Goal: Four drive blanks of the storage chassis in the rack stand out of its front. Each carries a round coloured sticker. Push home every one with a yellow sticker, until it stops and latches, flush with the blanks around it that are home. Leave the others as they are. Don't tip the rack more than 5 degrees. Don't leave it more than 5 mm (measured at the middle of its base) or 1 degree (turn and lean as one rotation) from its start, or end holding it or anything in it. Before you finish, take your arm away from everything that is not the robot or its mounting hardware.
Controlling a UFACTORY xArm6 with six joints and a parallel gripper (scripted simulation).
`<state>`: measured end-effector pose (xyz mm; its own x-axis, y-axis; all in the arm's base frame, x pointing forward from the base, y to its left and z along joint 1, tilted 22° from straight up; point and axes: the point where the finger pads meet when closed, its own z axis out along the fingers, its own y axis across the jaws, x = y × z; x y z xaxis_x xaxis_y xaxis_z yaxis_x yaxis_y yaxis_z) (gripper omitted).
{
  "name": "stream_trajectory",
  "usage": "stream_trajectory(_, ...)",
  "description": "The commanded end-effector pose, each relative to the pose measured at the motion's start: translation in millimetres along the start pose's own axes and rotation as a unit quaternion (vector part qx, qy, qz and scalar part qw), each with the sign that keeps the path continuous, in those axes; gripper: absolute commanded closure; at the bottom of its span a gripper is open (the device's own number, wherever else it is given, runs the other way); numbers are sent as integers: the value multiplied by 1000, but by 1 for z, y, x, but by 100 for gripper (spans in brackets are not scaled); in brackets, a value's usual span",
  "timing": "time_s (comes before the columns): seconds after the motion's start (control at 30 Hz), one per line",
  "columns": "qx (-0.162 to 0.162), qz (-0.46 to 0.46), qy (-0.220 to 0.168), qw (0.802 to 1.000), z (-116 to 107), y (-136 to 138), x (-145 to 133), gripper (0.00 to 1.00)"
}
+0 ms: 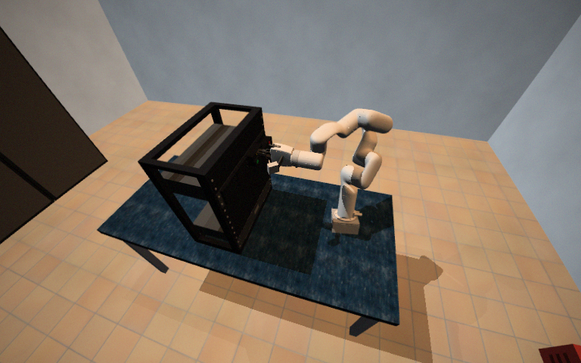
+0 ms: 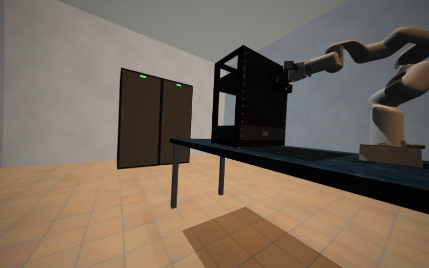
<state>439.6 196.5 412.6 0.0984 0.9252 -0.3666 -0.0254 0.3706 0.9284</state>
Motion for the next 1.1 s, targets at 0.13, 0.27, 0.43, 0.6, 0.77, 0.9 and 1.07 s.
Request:
stream_trajectory(0.13, -1, 1, 0, 1000, 6, 2, 0, 100)
stream_trajectory(0.27, -1, 1, 0, 1000, 6, 2, 0, 100)
stream_trajectory(0.43, -1, 1, 0, 1000, 8, 2, 0, 100)
stream_trajectory(0.6, -1, 1, 0, 1000, 15, 2, 0, 100)
stream_trajectory(0.77, -1, 1, 0, 1000, 16, 2, 0, 100)
stream_trajectory(0.9, -1, 1, 0, 1000, 16, 2, 0, 100)
stream_trajectory(1.07, -1, 1, 0, 1000, 17, 2, 0, 100)
